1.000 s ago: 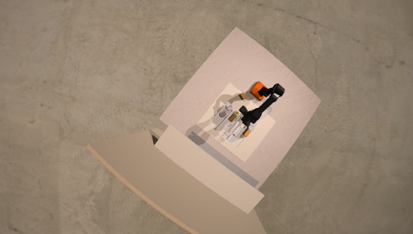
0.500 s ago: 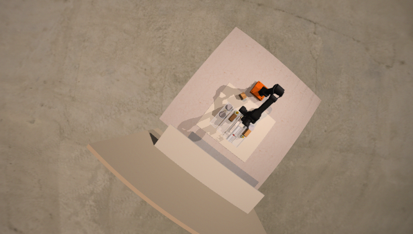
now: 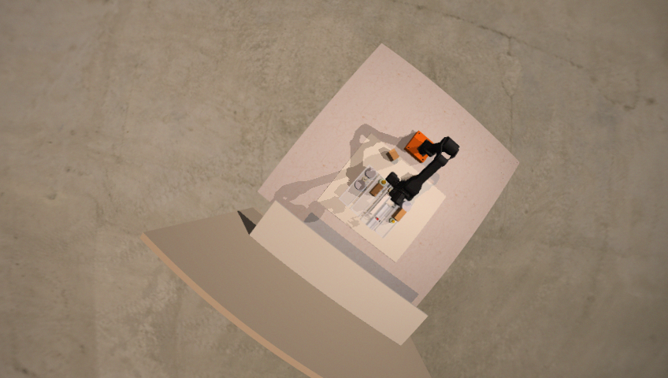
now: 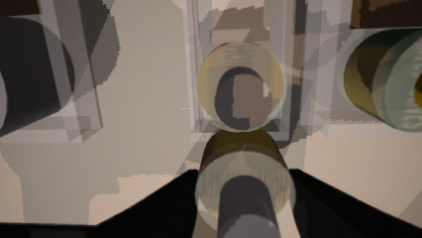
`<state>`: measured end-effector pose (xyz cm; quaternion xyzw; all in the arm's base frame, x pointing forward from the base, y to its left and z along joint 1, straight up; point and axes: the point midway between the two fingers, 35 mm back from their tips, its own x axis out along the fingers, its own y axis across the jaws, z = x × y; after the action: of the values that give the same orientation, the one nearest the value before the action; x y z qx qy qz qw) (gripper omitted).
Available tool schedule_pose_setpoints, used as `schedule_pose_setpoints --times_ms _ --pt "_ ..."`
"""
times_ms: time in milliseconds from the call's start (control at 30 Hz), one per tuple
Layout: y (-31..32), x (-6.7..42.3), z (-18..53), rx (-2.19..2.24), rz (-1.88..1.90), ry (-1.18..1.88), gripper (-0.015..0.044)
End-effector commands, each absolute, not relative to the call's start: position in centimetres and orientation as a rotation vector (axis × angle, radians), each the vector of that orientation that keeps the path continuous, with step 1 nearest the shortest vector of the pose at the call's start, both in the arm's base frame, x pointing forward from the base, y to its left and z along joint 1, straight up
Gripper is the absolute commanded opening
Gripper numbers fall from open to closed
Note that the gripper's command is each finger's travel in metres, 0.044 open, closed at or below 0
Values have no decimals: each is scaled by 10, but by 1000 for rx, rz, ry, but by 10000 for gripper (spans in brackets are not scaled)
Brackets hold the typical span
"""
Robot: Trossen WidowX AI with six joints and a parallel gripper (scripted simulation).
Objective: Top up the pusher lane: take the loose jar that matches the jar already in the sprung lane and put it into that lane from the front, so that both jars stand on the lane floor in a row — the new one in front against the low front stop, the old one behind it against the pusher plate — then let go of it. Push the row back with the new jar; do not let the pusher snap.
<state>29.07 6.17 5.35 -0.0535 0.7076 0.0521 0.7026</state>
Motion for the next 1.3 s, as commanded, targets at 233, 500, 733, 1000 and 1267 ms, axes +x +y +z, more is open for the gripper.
schedule_pose_setpoints --times_ms 233,500,733,1000,1267 --pt "64 305 59 -113 120 1538 0" --pt "65 309 59 -113 120 1538 0" --pt "65 311 60 -113 120 1538 0" --pt "66 315 61 -113 120 1538 0" --pt "66 318 62 -113 120 1537 0"
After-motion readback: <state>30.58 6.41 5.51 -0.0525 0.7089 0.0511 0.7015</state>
